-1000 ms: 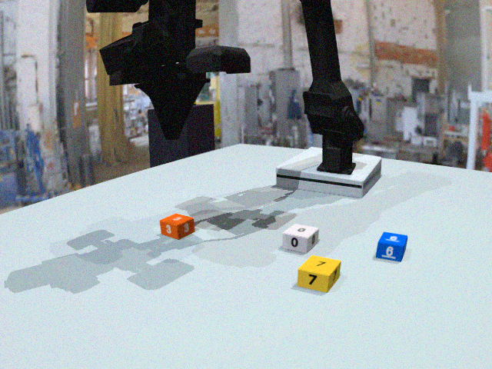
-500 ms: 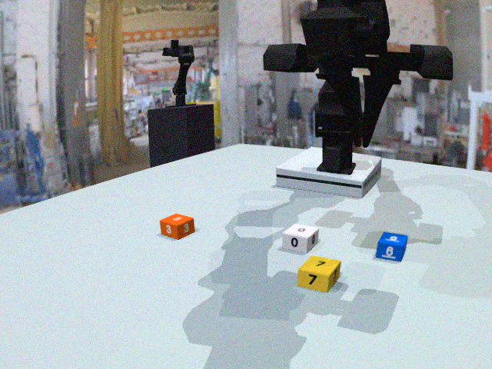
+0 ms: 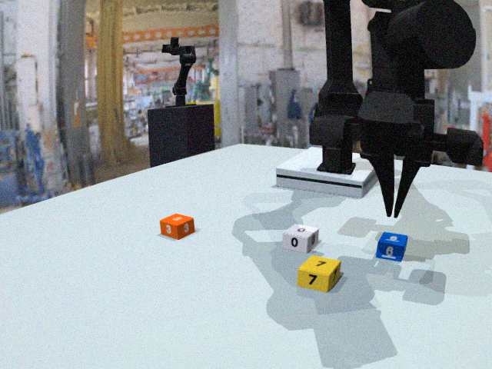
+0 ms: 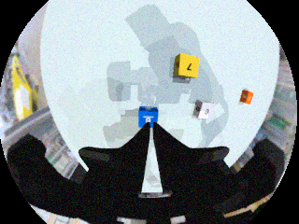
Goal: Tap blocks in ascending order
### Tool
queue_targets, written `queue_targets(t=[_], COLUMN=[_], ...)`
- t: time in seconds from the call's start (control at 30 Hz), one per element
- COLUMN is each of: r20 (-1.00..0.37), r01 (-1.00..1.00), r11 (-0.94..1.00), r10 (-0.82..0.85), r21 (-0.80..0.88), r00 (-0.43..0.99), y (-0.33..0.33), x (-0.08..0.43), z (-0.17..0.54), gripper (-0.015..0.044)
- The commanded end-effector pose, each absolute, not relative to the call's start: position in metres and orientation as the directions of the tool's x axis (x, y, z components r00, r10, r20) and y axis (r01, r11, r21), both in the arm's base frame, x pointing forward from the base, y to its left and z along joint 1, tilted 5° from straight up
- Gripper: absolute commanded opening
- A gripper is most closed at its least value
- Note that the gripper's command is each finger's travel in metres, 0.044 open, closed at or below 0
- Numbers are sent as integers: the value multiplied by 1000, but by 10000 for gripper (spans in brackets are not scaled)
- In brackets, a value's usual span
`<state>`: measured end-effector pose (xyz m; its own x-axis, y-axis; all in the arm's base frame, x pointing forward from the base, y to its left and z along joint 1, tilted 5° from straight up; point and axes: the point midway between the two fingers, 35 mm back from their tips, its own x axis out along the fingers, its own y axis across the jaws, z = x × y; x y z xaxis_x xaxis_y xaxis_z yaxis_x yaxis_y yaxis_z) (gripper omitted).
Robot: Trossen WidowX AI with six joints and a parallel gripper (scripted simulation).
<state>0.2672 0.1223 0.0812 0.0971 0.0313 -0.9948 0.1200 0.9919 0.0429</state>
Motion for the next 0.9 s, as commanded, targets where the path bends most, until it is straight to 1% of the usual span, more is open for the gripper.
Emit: queue_targets(t=[0.0, 0.87], r20=[-994, -994], r01=[123, 123], r11=[991, 991], r10=[33, 33], r21=[47, 46], r00=[109, 109], y=[123, 124], x=[268, 272], z=[75, 45], gripper=[20, 20])
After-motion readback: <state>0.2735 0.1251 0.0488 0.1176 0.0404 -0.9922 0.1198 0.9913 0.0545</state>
